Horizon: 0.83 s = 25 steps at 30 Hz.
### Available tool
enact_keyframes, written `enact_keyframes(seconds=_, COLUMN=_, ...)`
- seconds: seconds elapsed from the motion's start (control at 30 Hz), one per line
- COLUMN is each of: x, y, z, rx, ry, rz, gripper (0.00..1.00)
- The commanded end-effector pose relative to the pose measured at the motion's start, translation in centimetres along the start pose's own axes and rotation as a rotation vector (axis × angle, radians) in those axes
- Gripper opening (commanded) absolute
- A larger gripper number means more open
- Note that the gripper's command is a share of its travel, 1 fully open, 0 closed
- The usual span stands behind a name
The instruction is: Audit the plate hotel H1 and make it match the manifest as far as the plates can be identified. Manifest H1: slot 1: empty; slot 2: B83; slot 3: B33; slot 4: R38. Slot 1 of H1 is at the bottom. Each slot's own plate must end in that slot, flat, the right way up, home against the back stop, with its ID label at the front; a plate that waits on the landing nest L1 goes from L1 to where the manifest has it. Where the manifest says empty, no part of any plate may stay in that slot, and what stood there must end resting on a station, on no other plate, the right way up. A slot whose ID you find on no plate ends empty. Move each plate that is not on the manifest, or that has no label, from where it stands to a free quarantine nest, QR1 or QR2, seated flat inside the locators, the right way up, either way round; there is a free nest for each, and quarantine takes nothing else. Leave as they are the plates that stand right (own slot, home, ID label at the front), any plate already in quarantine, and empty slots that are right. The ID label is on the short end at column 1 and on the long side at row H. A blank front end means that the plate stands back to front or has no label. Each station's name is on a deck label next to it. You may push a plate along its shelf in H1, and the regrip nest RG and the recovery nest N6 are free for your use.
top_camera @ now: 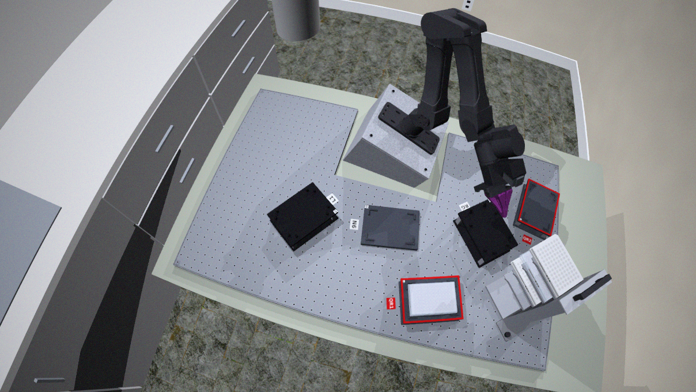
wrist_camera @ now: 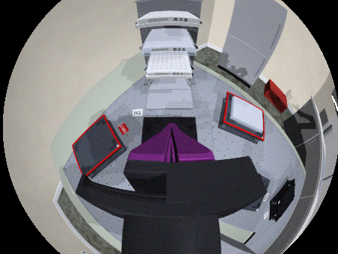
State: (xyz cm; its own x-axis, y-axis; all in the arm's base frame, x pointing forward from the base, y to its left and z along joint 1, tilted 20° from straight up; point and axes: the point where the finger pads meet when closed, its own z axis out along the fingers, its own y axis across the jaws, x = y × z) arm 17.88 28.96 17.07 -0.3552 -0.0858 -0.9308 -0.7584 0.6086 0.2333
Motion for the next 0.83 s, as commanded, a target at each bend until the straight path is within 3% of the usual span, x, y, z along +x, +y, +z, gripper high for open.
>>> enact_keyframes(seconds=0.0, x=-3.07, y=0.52, z=-0.56, rx=-0.012, ry=-0.069, rz=0.000, gripper=0.00)
enact_keyframes(seconds=0.8, x=-3.49, y=0.63, z=-0.59, rx=-0.016, ry=-0.086, rz=0.001, gripper=0.00)
